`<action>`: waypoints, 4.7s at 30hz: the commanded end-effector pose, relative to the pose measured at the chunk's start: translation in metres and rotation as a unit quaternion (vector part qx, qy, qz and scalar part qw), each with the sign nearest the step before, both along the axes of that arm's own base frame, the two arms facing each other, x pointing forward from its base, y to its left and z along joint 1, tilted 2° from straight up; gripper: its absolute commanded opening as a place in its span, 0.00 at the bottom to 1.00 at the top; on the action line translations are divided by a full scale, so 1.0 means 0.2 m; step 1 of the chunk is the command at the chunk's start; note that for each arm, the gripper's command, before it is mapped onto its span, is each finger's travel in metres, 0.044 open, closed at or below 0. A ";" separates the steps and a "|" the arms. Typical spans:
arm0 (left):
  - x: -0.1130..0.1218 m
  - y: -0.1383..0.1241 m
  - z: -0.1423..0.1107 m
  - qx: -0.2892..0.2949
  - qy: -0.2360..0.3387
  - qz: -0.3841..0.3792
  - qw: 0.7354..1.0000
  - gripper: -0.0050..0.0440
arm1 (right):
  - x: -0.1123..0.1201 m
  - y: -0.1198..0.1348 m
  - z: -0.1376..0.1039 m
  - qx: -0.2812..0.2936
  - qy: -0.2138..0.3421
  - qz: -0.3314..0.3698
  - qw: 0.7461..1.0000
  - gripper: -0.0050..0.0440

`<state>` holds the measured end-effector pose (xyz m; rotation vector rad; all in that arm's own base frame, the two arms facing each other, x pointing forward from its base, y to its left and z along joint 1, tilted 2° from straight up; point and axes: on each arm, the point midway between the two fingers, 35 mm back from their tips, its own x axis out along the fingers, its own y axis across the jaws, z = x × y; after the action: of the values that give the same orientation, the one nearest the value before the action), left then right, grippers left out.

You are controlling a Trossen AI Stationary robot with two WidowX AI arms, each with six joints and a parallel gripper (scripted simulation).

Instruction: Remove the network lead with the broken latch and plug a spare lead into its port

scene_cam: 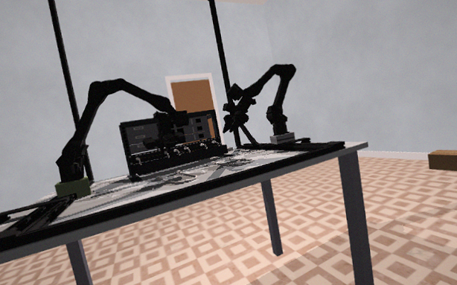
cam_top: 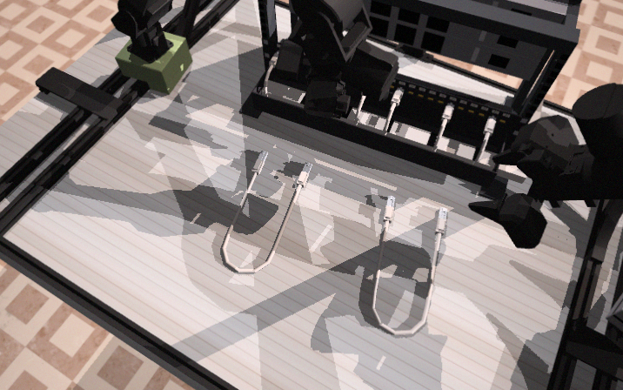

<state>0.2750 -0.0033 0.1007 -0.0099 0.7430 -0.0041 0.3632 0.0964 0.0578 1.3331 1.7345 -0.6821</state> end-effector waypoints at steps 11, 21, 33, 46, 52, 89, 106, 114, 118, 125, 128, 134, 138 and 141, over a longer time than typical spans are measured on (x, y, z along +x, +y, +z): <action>0.00 0.00 0.00 0.000 0.000 0.000 1.000 1.00 | 0.00 0.00 0.00 0.000 0.000 0.000 1.000 0.46; 0.00 0.00 0.00 0.000 0.000 0.000 1.000 1.00 | 0.00 0.00 0.00 0.000 -0.001 0.001 1.000 0.46; 0.00 0.00 0.00 0.000 0.000 0.000 1.000 1.00 | 0.00 0.00 0.00 0.000 -0.001 0.001 1.000 0.46; 0.00 0.00 0.00 0.000 0.000 0.000 1.000 1.00 | 0.01 -0.13 0.27 0.000 -0.001 0.001 1.000 0.46; 0.00 0.00 0.00 0.000 0.000 0.000 1.000 1.00 | 0.01 -0.13 0.27 0.000 -0.001 0.001 1.000 0.46; 0.00 0.00 0.00 0.000 0.000 0.000 1.000 1.00 | 0.19 -0.28 0.28 -0.027 -0.005 -0.034 0.999 0.46; 0.00 0.00 0.00 0.000 0.000 0.000 1.000 1.00 | 0.26 -0.06 0.28 -0.051 -0.002 -0.058 0.997 0.46; 0.00 0.00 0.00 0.000 0.000 0.000 1.000 1.00 | 0.26 -0.06 0.28 -0.051 -0.002 -0.058 0.997 0.46; 0.00 0.00 0.00 0.000 0.000 0.000 1.000 1.00 | 0.26 -0.06 0.28 -0.051 -0.002 -0.058 0.997 0.46; 0.00 0.00 0.00 0.000 0.000 0.000 1.000 1.00 | 0.25 0.06 0.02 -0.051 -0.002 -0.058 0.997 0.46; 0.00 0.00 0.00 0.000 0.000 0.000 1.000 1.00 | 0.25 0.06 0.02 -0.051 -0.002 -0.058 0.997 0.46; 0.00 0.00 0.00 0.000 0.000 0.000 1.000 1.00 | 0.25 0.06 0.02 -0.051 -0.002 -0.058 0.997 0.46; 0.00 0.00 0.00 0.000 0.000 0.000 1.000 1.00 | 0.25 0.06 0.01 -0.051 -0.002 -0.058 0.997 0.46; 0.00 0.00 0.00 0.000 0.000 0.000 1.000 1.00 | 0.25 0.06 0.01 -0.051 -0.002 -0.058 0.997 0.46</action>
<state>0.2750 -0.0033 0.1008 -0.0099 0.7429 -0.0041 0.4149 0.1091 0.0634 1.3738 1.6048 -0.8110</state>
